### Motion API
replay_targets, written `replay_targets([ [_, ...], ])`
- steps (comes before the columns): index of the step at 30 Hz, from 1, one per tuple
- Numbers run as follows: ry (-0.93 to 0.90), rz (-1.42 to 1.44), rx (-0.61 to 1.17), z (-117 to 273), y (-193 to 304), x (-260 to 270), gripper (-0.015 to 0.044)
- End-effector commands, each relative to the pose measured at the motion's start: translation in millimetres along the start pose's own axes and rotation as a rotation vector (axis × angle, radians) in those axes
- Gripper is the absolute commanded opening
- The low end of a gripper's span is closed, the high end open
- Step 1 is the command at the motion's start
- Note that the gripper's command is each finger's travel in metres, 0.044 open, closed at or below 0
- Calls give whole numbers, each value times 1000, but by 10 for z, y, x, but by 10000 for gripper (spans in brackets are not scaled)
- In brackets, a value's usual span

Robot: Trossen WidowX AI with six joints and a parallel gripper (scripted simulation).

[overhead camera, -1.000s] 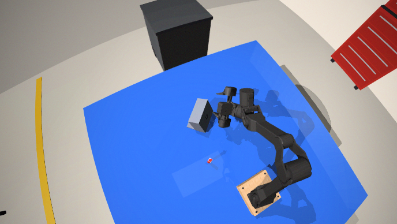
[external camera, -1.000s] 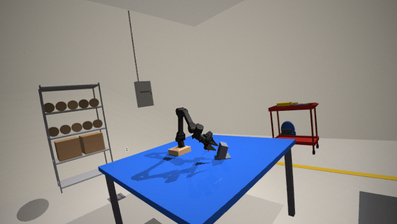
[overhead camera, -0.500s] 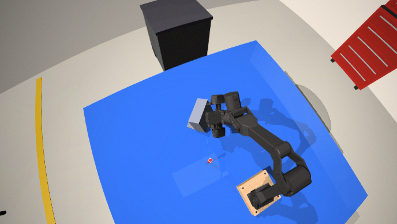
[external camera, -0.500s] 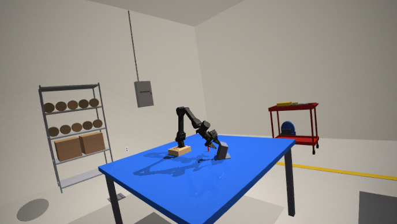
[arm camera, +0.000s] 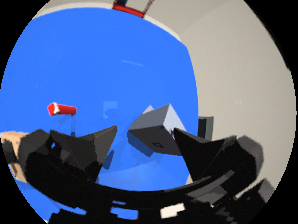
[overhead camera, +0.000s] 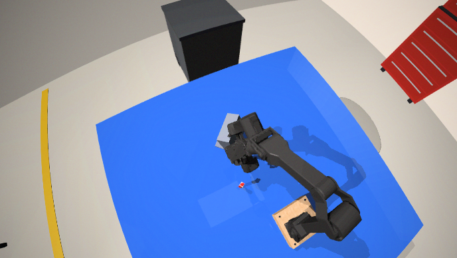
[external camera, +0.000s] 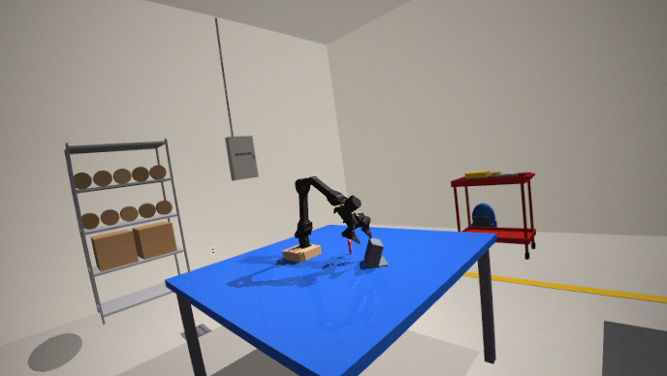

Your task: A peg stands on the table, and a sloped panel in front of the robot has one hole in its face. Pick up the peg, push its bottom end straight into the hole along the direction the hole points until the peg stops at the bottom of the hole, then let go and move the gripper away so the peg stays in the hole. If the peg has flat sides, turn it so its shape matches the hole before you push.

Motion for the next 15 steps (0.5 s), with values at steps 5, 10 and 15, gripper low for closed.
replay_targets([
  [5,-211,152,26,47,-339,365,440],
  [10,-302,247,50,155,-490,513,440],
  [15,-389,343,73,276,-620,654,440],
])
Point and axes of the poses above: the point midway between the two fingers, 35 mm back from their tips, its own z axis back along the fingers, its own x axis across the jaws, y = z × x, the point moved 6 cm from there along z, back along the fingers, and after that the axes turned 6 degrees about z, right-handed, at the moved point
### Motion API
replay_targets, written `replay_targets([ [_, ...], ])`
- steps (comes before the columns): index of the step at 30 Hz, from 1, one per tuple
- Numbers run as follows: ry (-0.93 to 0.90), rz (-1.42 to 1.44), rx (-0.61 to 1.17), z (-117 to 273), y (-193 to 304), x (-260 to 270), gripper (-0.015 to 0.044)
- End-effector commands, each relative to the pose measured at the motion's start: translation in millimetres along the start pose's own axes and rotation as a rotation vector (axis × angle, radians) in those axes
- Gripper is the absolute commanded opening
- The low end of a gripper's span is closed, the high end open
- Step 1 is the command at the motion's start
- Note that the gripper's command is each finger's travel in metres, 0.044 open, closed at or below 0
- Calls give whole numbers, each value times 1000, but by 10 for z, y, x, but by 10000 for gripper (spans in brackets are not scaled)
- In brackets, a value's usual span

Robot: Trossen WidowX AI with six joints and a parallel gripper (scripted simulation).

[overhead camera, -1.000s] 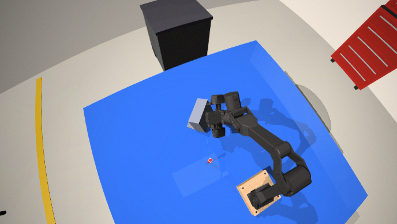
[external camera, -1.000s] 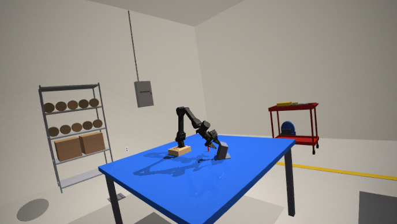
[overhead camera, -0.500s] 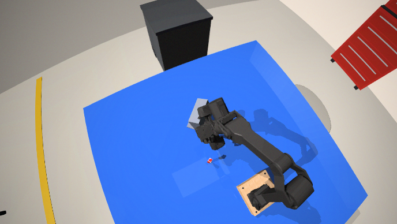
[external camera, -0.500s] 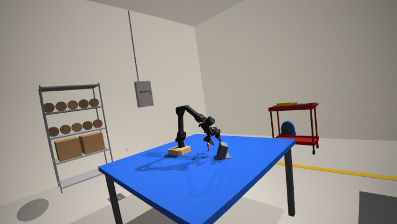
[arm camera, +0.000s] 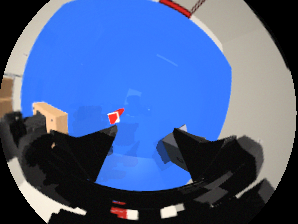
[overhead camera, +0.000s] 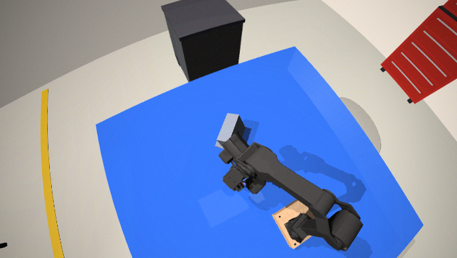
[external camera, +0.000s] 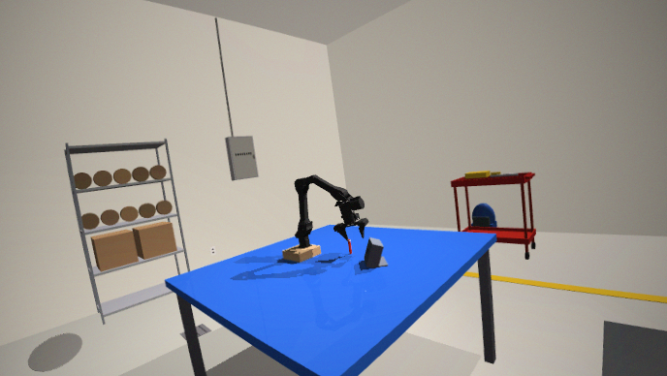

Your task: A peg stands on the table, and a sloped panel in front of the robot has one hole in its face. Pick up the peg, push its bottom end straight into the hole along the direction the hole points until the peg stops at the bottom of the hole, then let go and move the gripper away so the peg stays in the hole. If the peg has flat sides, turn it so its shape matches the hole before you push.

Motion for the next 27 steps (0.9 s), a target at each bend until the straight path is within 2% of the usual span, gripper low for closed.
replay_targets([
  [1,-72,90,28,91,-139,114,440],
  [8,-173,207,61,206,-305,277,440],
  [27,-175,210,62,38,-295,295,440],
])
Point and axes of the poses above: the point midway between the two fingers, 35 mm back from their tips, its own z axis back along the fingers, its own x axis across the jaws, y = z × x, the point moved 6 cm from there along z, back along the fingers, and after that the axes turned 6 degrees about z, right-handed, at the moved point
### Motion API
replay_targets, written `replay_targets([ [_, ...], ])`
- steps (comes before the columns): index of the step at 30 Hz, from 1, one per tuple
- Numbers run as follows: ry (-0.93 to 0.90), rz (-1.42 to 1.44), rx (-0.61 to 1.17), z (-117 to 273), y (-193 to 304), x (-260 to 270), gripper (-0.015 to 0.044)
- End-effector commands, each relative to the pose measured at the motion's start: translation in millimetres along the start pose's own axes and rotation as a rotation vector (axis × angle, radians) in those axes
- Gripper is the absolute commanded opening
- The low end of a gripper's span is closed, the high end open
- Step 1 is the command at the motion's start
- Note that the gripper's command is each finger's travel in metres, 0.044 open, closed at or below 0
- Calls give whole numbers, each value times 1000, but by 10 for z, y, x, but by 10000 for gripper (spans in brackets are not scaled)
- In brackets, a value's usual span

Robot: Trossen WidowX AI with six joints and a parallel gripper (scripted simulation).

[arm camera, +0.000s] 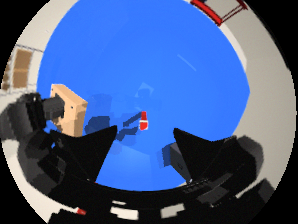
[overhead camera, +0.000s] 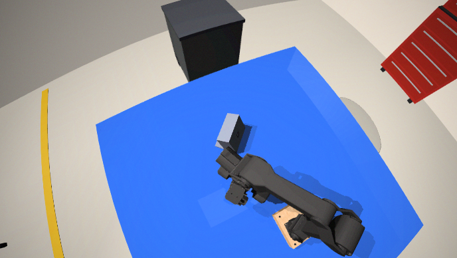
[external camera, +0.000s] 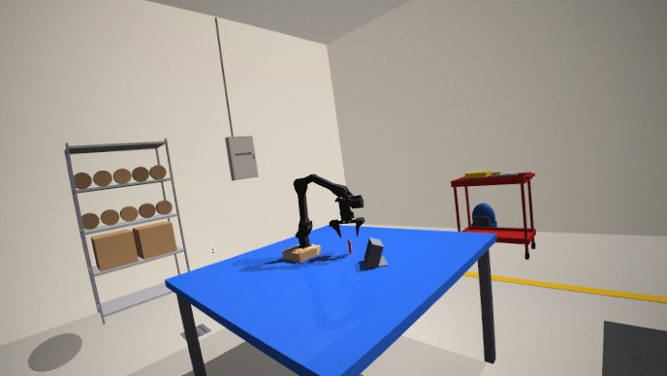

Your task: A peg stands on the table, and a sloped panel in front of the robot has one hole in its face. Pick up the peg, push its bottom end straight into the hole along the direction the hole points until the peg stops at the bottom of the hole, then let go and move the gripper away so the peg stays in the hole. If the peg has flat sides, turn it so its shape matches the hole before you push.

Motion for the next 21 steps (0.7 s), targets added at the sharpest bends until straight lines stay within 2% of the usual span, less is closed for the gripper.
replay_targets([
  [1,-11,6,2,-97,1,7,440],
  [21,-11,6,2,-423,1,17,440],
])
Point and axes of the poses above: the point midway between the two fingers, 35 mm back from their tips, its own z axis back along the fingers, its own x axis across the jaws, y = z × x, the point moved 6 cm from there along z, back along the fingers, and after that the axes turned 6 degrees about z, right-handed, at the moved point
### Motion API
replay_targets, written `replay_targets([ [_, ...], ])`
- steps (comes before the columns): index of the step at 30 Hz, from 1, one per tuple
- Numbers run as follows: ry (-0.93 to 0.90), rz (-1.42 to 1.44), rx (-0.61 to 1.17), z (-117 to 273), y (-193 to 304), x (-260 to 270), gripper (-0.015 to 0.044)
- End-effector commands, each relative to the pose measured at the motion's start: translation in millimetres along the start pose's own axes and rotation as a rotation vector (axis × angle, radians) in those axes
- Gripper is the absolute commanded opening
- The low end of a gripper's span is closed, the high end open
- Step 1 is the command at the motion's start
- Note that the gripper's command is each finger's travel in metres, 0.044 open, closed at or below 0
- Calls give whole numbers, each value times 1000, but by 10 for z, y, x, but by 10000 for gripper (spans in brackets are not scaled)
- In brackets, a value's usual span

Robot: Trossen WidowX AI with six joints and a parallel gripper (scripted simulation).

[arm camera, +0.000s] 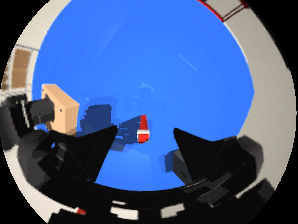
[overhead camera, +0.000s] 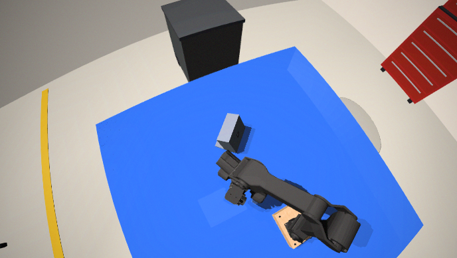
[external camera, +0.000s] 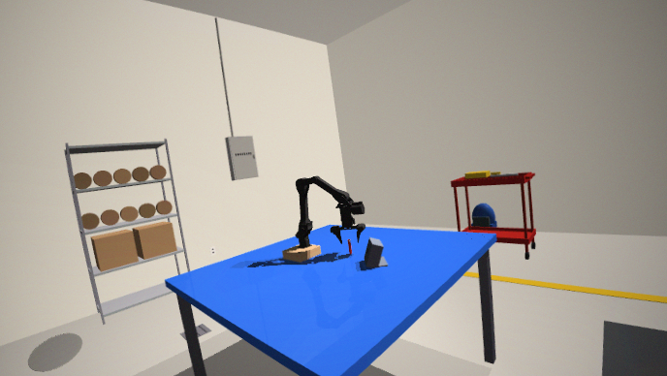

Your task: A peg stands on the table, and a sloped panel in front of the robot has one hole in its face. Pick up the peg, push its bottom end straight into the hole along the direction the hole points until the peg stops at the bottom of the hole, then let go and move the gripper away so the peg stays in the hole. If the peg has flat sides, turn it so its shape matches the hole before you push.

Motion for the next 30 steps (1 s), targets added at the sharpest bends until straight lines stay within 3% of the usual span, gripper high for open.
replay_targets([
  [1,-10,6,2,-98,0,19,440],
  [12,-11,6,2,-201,-1,31,440],
  [28,-4,0,-1,-165,-4,19,20],
  [30,-4,0,-1,-165,-4,19,7],
])
Point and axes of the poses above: the point midway between the two fingers, 35 mm back from their tips, its own z axis back along the fingers, its own x axis across the jaws, y = z × x, the point moved 6 cm from there along z, back along the fingers, and after that the axes turned 6 degrees about z, right-handed, at the moved point
